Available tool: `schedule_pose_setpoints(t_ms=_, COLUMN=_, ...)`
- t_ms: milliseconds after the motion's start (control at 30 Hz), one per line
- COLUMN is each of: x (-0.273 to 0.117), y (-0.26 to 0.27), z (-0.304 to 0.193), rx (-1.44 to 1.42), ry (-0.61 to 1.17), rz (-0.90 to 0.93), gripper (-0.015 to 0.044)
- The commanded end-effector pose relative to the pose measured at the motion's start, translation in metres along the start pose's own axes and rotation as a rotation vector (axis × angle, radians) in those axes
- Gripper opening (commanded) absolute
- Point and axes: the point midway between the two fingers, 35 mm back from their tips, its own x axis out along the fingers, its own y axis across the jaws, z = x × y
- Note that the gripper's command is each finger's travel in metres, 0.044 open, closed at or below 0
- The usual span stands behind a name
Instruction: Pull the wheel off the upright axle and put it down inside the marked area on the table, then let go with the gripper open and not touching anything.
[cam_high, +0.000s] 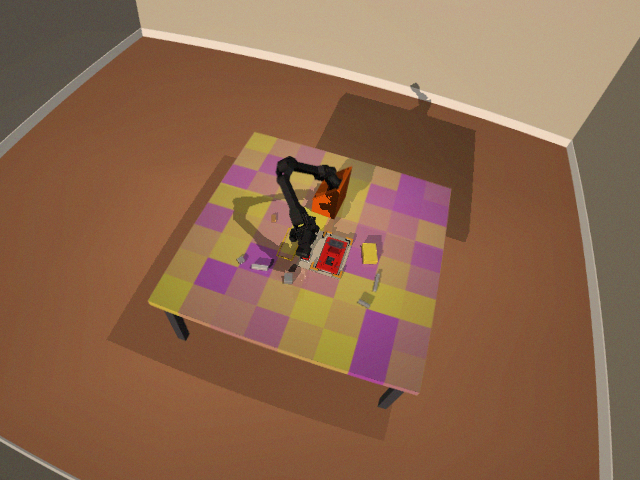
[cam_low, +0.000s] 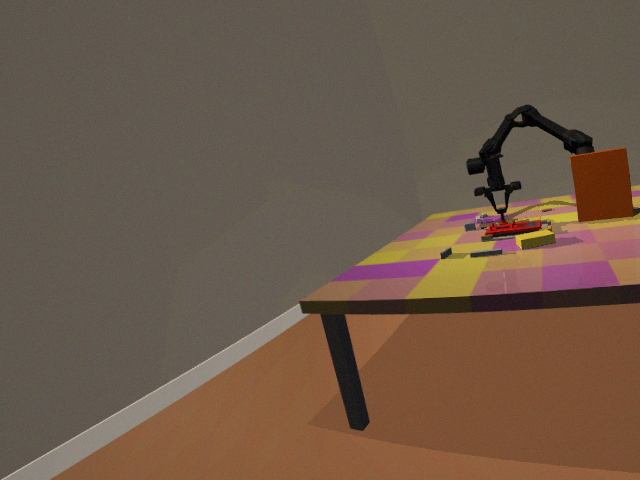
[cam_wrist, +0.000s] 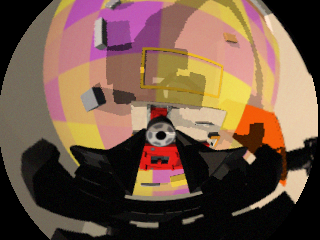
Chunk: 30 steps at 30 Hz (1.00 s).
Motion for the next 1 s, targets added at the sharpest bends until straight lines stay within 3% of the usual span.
schedule_pose_setpoints(t_ms=0, x=-0.002, y=0.000, z=0.000, rx=0.005, ry=-0.001, rz=0.001, gripper=0.0000)
schedule_pose_setpoints(t_ms=600, x=-0.008, y=0.000, z=0.000, rx=0.004, ry=-0.002, rz=0.002, gripper=0.0000)
schedule_pose_setpoints(t_ms=867, x=-0.043, y=-0.004, z=0.000, rx=0.004, ry=-0.001, rz=0.003, gripper=0.0000)
schedule_pose_setpoints(t_ms=967, x=-0.037, y=-0.005, z=0.000, rx=-0.006, ry=-0.007, rz=0.002, gripper=0.0000)
